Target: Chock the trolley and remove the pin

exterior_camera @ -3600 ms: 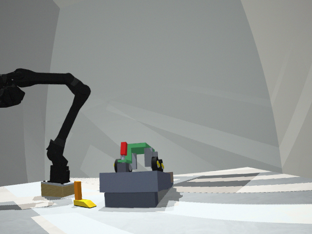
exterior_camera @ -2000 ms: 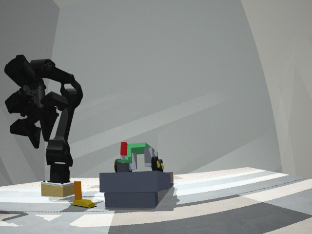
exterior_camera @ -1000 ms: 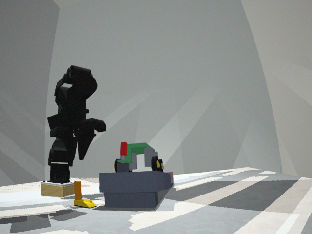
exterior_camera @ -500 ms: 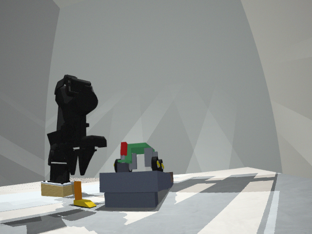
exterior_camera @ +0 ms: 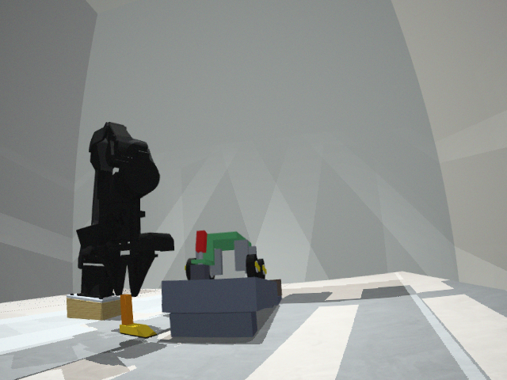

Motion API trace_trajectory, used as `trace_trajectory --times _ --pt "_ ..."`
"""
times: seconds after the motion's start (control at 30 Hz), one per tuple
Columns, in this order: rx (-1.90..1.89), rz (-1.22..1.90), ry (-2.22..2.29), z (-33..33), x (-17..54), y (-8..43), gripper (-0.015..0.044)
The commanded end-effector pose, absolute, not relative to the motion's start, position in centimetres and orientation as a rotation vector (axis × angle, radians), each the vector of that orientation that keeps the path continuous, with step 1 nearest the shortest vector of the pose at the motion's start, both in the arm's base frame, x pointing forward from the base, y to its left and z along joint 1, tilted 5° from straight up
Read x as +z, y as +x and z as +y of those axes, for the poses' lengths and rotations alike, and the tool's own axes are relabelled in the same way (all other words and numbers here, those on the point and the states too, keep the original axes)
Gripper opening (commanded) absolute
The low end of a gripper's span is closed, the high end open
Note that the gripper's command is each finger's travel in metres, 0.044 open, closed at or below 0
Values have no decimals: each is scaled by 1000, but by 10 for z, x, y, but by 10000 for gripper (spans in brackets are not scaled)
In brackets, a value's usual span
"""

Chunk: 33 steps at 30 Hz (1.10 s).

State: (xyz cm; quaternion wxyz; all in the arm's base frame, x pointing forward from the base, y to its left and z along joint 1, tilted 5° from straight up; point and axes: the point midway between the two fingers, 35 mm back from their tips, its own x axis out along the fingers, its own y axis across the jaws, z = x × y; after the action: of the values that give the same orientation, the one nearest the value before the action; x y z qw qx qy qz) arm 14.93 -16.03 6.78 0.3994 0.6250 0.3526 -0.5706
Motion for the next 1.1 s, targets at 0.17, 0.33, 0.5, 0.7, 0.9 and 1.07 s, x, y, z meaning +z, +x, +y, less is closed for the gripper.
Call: trace_trajectory --times 0.17,0.33,0.5,0.7,0.9,1.07 --pt "-1451 890 1580 -161 56 150 190" --pt "-1451 890 1580 -161 52 150 190" --pt "-1451 890 1580 -161 44 151 190" --pt "-1451 890 1580 -161 35 152 190" --pt "-1444 894 1582 -160 34 152 138" --pt "-1444 894 1582 -160 34 152 45"
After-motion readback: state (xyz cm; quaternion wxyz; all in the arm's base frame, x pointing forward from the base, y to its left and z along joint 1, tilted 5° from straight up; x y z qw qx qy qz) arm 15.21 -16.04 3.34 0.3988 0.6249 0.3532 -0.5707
